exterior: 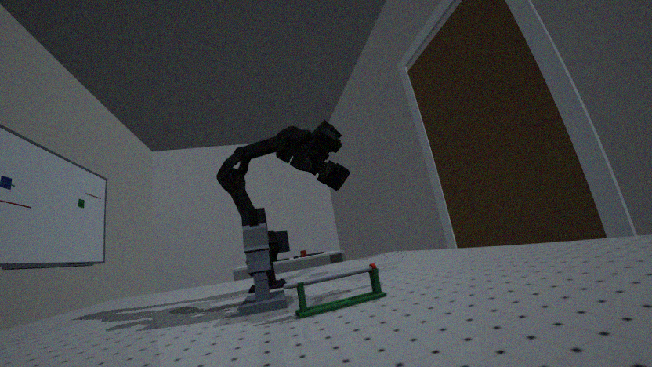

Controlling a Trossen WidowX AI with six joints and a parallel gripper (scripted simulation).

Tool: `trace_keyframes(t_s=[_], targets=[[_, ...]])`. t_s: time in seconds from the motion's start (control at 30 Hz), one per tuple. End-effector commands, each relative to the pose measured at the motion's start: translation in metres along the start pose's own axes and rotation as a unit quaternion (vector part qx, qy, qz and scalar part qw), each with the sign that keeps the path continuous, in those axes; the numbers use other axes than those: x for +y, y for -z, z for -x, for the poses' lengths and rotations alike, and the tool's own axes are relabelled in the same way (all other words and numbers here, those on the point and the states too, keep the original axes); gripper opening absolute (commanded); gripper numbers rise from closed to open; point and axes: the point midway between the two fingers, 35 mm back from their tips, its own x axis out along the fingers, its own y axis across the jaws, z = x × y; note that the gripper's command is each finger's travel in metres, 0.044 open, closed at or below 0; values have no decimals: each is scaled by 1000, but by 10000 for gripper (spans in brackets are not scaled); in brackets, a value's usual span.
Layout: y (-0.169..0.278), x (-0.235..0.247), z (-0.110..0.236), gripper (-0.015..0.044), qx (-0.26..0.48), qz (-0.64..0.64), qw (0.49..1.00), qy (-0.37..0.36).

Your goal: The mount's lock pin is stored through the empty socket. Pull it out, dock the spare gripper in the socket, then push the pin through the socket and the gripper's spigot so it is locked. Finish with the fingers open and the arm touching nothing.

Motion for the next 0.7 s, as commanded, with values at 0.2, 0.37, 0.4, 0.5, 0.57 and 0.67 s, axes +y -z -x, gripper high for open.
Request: trace_keyframes(t_s=[0.2, 0.37, 0.4, 0.5, 0.57, 0.67], targets=[[-31, -3, -98, 180, 172, 356, 911, -118], [-28, -7, -134, 180, 202, 439, 856, -186], [-27, -8, -142, 180, 206, 454, 844, -201], [-21, -12, -165, 180, 213, 494, 805, -249], [-14, -16, -178, 180, 214, 518, 779, -282], [-12, -17, -180, 180, 214, 522, 773, -289]])
